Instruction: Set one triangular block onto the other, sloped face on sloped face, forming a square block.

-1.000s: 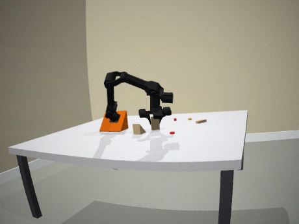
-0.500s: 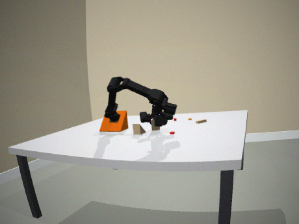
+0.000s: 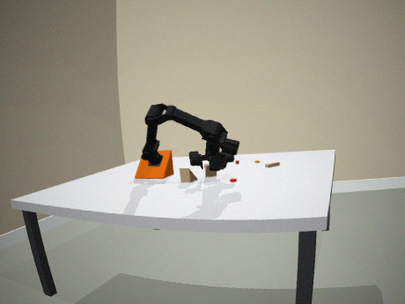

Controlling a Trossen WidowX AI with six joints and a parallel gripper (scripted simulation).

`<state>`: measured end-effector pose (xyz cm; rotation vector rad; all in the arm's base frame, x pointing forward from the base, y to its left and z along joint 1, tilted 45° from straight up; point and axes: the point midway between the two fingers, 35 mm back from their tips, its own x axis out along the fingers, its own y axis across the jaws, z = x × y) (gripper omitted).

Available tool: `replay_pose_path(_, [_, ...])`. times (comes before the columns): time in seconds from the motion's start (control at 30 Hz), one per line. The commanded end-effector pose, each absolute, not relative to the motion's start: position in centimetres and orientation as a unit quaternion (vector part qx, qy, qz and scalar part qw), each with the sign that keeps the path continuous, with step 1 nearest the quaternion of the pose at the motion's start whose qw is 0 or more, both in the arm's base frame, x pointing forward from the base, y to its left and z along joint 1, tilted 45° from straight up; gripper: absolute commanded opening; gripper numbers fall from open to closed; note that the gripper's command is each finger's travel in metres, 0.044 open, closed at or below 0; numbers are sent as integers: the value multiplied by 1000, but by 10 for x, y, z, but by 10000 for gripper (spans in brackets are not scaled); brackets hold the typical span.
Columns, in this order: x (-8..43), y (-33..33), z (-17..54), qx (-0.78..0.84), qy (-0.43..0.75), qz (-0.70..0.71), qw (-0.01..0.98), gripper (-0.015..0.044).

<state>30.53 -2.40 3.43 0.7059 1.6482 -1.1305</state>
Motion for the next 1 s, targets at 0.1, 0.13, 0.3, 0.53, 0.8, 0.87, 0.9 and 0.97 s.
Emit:
replay_pose_path(0.1, [306, -24, 35, 291, 676, -467, 490, 440])
replay_pose_path(0.13, [306, -24, 35, 291, 676, -467, 490, 440])
replay_pose_path(0.3, [306, -24, 35, 291, 676, -467, 490, 440])
replay_pose_path(0.53, [302, 39, 96, 291, 679, -464, 489, 440])
replay_pose_path(0.8, [303, 43, 101, 286, 678, -459, 498, 440])
replay_pose_path(0.87, [316, 25, 109, 280, 662, -461, 520, 440])
replay_pose_path(0.9, [326, 11, 115, 275, 650, -463, 536, 440])
replay_pose_path(0.97, [342, -18, 128, 262, 625, -471, 565, 440])
